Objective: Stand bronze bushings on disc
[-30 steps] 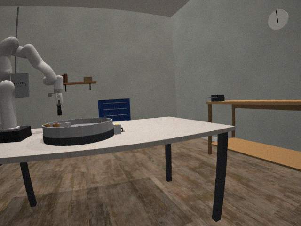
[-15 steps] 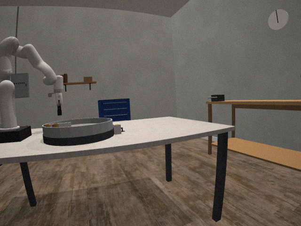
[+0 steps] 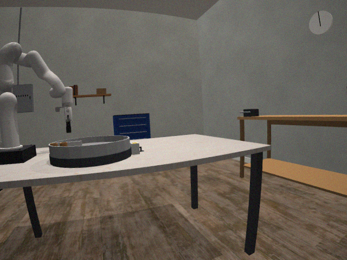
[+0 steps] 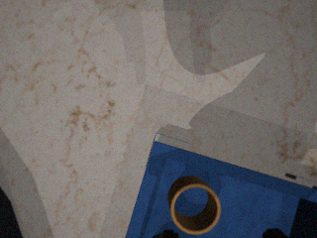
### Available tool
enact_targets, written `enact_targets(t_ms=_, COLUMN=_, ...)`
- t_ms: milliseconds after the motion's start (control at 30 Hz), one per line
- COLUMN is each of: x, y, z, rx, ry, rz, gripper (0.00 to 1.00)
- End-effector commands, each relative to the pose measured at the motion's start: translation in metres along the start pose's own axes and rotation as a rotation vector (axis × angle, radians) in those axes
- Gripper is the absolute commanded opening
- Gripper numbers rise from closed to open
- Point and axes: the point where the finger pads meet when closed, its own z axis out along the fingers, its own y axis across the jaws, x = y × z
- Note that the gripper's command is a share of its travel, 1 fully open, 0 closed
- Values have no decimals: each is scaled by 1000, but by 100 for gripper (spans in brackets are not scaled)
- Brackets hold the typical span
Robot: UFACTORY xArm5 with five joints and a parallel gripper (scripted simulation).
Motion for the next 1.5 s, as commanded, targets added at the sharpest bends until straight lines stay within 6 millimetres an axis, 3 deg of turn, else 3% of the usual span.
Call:
enact_targets(t_ms=0, x=-1, y=0, z=-1, rx=-1, ry=-3, rz=0, gripper=48)
enact_targets(t_ms=167, x=-1, y=0, z=5, rx=-1, ry=-3, rz=0, gripper=48)
enact_targets(t_ms=433, x=-3, y=0, z=39, rx=-1, ry=-3, rz=0, gripper=48)
enact_targets(t_ms=733, x=-4, y=0, z=63, rx=-1, ry=-3, rz=0, gripper=48)
enact_targets(t_ms=1467, x=-5, y=0, z=71, rx=-1, ry=-3, rz=0, gripper=48)
